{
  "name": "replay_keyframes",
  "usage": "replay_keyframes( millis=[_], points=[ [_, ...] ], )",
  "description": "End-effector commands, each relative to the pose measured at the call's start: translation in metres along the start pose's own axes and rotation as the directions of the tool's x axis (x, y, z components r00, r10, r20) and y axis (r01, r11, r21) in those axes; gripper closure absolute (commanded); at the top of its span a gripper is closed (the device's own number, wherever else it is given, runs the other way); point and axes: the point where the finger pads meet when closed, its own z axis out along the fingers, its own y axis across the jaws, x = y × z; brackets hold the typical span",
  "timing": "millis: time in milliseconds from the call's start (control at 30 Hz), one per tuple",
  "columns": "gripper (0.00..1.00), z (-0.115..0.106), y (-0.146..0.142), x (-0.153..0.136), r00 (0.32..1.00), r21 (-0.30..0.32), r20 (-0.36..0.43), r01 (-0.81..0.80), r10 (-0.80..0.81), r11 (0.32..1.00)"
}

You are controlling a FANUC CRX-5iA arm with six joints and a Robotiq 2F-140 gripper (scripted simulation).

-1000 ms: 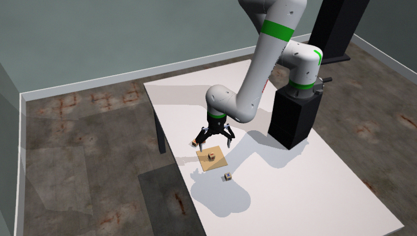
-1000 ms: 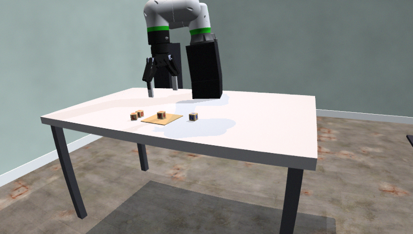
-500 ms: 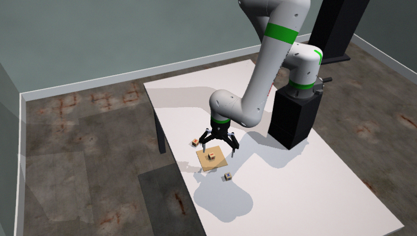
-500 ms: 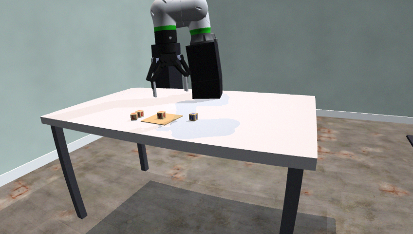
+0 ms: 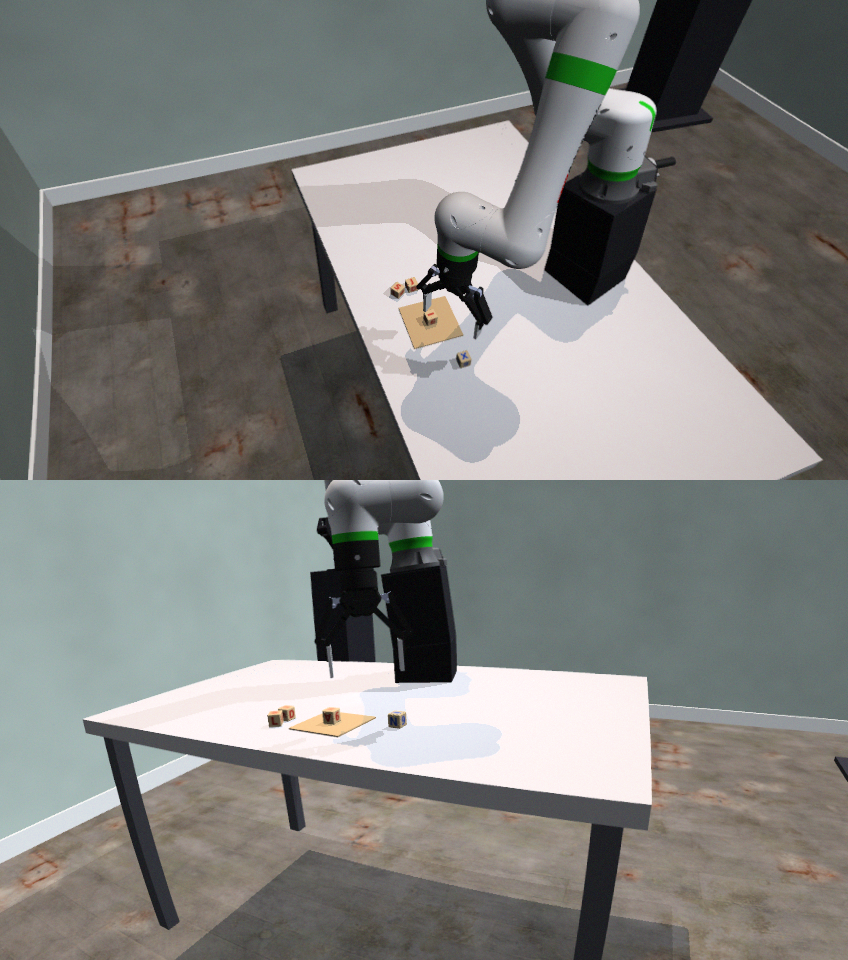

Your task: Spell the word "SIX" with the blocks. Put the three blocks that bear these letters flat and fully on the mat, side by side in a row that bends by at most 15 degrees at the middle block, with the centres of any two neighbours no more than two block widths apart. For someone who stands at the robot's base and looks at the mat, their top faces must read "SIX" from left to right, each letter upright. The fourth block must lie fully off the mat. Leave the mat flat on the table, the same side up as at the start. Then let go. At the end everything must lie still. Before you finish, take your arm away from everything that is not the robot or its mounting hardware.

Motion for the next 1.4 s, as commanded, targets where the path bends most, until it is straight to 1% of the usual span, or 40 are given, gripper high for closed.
replay_keyframes(
  millis=[0, 200, 267, 333, 433, 600, 700, 867, 900, 1367],
  points=[
    [0.00, 0.001, -0.011, 0.004, 0.991, -0.022, -0.002, -0.136, 0.136, 0.990],
    [0.00, 0.001, -0.025, 0.009, 0.956, -0.022, -0.006, -0.294, 0.294, 0.956],
    [0.00, 0.001, -0.025, 0.009, 0.956, -0.022, -0.006, -0.294, 0.294, 0.956],
    [0.00, 0.002, -0.034, 0.012, 0.922, -0.021, -0.008, -0.388, 0.388, 0.921],
    [0.00, 0.002, -0.040, 0.013, 0.892, -0.021, -0.010, -0.452, 0.452, 0.892],
    [0.00, 0.003, -0.051, 0.016, 0.824, -0.019, -0.012, -0.567, 0.566, 0.824],
    [0.00, 0.003, -0.054, 0.017, 0.803, -0.019, -0.013, -0.596, 0.596, 0.803],
    [0.00, 0.003, -0.055, 0.017, 0.799, -0.019, -0.013, -0.601, 0.601, 0.799],
    [0.60, 0.003, -0.055, 0.017, 0.799, -0.019, -0.013, -0.601, 0.601, 0.799],
    [0.60, 0.003, -0.055, 0.017, 0.799, -0.019, -0.013, -0.601, 0.601, 0.799]
  ],
)
